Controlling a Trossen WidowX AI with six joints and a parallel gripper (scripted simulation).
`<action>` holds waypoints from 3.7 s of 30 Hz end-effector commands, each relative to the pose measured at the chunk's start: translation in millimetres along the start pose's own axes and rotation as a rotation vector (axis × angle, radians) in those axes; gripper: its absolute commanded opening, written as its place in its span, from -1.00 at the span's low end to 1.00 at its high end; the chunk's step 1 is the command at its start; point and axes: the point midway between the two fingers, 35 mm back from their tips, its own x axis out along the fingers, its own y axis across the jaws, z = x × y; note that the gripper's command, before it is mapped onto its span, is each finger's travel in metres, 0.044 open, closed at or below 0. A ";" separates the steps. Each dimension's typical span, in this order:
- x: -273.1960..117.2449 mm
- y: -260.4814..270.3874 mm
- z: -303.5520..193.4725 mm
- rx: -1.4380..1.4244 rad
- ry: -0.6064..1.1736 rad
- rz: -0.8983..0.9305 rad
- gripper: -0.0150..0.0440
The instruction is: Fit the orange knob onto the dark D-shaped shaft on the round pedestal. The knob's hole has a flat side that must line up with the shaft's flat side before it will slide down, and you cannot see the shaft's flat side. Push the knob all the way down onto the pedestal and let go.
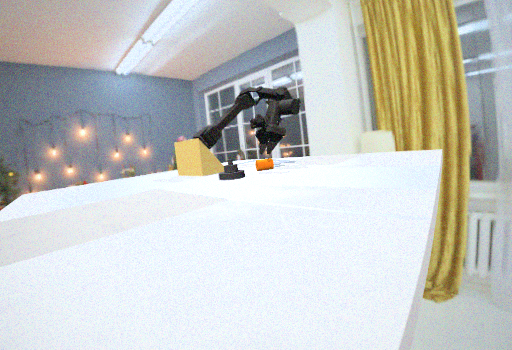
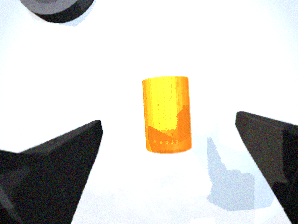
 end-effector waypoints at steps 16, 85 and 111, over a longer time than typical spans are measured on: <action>28.8 -0.5 -10.6 0.001 0.004 -0.006 1.00; 39.5 -0.5 10.7 0.005 0.424 -0.002 0.12; 46.1 -0.2 38.8 0.009 0.874 0.001 0.12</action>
